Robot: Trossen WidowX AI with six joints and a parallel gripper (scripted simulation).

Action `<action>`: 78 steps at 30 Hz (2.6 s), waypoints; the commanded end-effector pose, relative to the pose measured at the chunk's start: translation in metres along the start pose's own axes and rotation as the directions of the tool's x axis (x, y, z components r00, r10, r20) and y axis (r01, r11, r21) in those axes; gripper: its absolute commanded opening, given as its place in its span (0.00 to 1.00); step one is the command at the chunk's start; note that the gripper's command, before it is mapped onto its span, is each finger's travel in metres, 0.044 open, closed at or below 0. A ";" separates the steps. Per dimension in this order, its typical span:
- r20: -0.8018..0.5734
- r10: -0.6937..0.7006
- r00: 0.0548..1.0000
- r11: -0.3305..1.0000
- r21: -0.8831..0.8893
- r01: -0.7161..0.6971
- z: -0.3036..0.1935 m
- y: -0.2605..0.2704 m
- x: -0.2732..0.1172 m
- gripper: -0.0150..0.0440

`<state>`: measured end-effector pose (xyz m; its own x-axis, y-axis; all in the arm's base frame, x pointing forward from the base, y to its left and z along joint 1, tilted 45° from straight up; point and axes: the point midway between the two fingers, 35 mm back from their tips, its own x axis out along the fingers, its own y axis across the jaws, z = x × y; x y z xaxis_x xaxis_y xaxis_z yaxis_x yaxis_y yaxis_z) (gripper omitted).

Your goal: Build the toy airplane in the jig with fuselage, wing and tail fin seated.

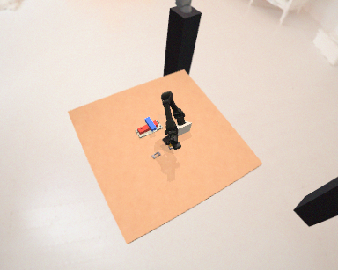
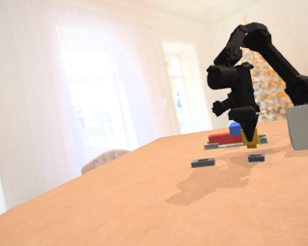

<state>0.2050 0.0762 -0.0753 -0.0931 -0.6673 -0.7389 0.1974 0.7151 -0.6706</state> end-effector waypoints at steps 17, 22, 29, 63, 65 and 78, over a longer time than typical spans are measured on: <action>-0.024 -0.007 1.000 1.000 0.015 0.007 0.002 0.000 -0.063 0.25; -0.031 -0.014 0.999 1.000 0.016 0.015 0.001 -0.002 -0.079 0.25; -0.038 -0.023 0.999 1.000 0.018 0.024 -0.002 -0.006 -0.096 0.25; -0.048 0.043 0.998 0.999 -0.017 -0.044 0.065 -0.051 -0.092 0.25; -0.047 0.045 0.998 0.999 -0.019 -0.046 0.069 -0.055 -0.092 0.25; -0.038 0.051 0.998 0.998 -0.033 -0.052 0.095 -0.081 -0.086 0.25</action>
<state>0.2828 0.0611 0.0422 -0.1364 -0.6258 -0.7680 0.1648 0.7501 -0.6405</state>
